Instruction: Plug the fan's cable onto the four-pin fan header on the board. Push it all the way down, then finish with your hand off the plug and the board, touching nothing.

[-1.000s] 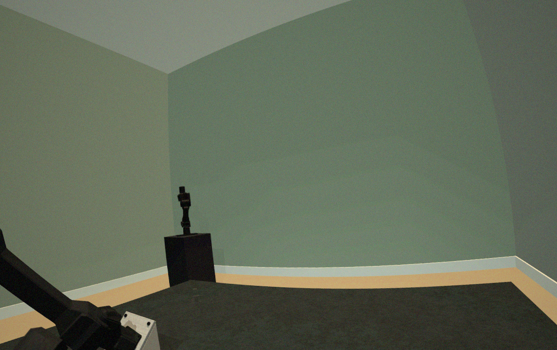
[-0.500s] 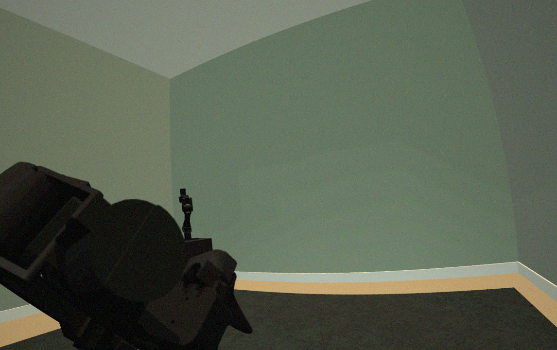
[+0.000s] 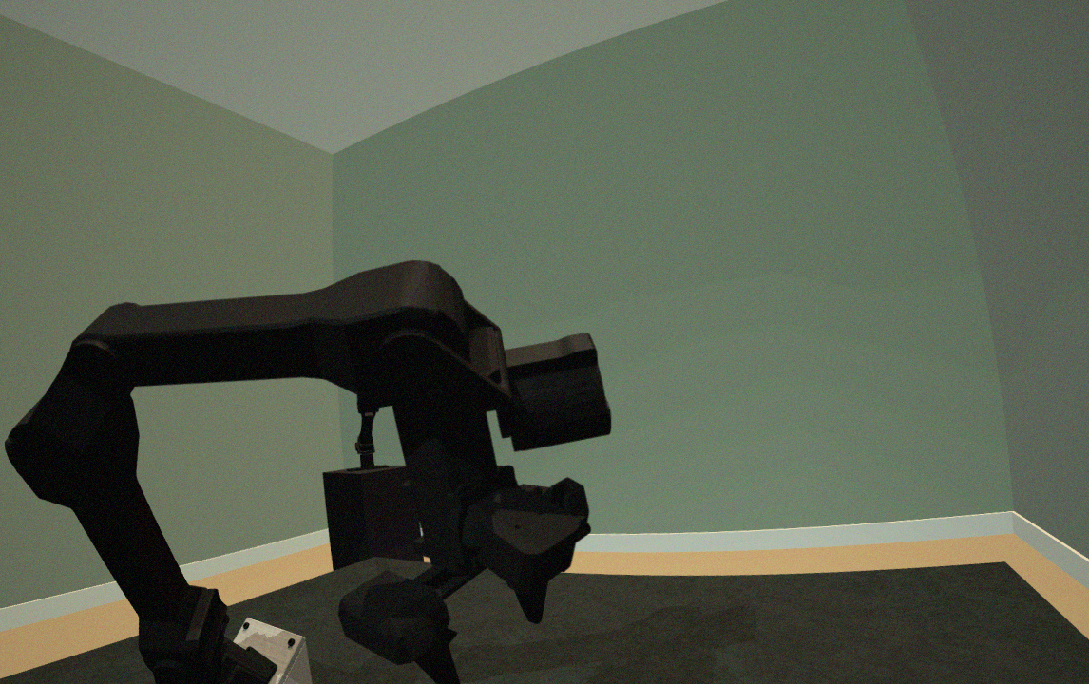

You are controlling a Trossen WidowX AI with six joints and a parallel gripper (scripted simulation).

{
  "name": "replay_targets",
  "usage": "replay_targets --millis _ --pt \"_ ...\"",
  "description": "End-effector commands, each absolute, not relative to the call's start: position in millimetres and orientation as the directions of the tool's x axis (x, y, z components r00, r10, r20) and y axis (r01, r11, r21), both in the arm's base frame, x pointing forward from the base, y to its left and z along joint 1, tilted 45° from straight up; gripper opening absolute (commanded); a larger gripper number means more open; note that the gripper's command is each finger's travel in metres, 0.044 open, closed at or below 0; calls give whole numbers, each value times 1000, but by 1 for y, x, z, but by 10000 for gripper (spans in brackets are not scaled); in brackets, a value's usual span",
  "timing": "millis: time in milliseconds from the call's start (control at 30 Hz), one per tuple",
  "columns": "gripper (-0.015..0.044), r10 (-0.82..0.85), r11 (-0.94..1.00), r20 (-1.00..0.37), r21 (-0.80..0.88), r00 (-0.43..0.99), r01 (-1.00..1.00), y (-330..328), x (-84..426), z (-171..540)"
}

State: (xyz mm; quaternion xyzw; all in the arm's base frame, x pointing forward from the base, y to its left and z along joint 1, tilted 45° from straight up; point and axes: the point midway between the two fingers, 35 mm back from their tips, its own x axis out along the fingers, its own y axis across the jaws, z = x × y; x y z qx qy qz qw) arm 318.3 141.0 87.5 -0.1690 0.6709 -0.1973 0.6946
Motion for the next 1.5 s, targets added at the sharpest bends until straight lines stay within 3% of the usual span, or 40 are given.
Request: replay_targets --millis 0,400,700,1467 --pt "440 -691 722 -715 -677 103 145 174 300 70" --pt "440 -691 722 -716 -676 103 145 170 302 66" --pt "440 -693 720 -713 -677 104 152 106 311 1" --pt "440 -693 720 -713 -677 105 153 87 315 -19"
